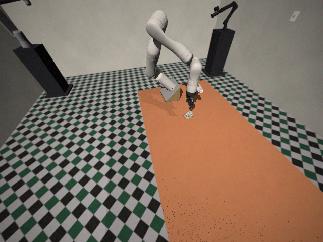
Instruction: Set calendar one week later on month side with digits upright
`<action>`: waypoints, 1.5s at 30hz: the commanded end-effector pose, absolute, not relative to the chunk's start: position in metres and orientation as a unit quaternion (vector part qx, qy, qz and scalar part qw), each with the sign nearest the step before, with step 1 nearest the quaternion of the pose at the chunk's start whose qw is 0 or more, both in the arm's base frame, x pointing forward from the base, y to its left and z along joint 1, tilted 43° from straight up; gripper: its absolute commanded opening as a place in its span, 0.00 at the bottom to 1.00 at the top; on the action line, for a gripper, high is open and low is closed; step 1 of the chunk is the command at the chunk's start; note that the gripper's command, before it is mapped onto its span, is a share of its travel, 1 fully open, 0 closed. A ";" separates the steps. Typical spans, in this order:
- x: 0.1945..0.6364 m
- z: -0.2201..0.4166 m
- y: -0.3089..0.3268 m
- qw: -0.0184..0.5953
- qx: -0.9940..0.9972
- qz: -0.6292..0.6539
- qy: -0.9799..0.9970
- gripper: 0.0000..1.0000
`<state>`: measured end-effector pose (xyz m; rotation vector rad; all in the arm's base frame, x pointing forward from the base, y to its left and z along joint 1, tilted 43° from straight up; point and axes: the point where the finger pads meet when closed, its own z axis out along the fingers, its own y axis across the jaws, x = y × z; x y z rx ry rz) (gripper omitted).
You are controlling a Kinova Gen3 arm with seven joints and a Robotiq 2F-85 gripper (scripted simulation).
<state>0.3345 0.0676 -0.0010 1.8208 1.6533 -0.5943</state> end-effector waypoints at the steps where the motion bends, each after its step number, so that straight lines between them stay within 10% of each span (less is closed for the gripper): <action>1: 0.334 -0.004 0.062 0.286 0.662 -0.240 0.650 1.00; 29: 0.337 -0.015 0.058 0.223 0.497 -0.288 0.787 1.00; 30: 0.337 -0.015 0.058 0.223 0.497 -0.288 0.787 0.46; 45: 0.337 -0.015 0.058 0.223 0.497 -0.288 0.787 0.46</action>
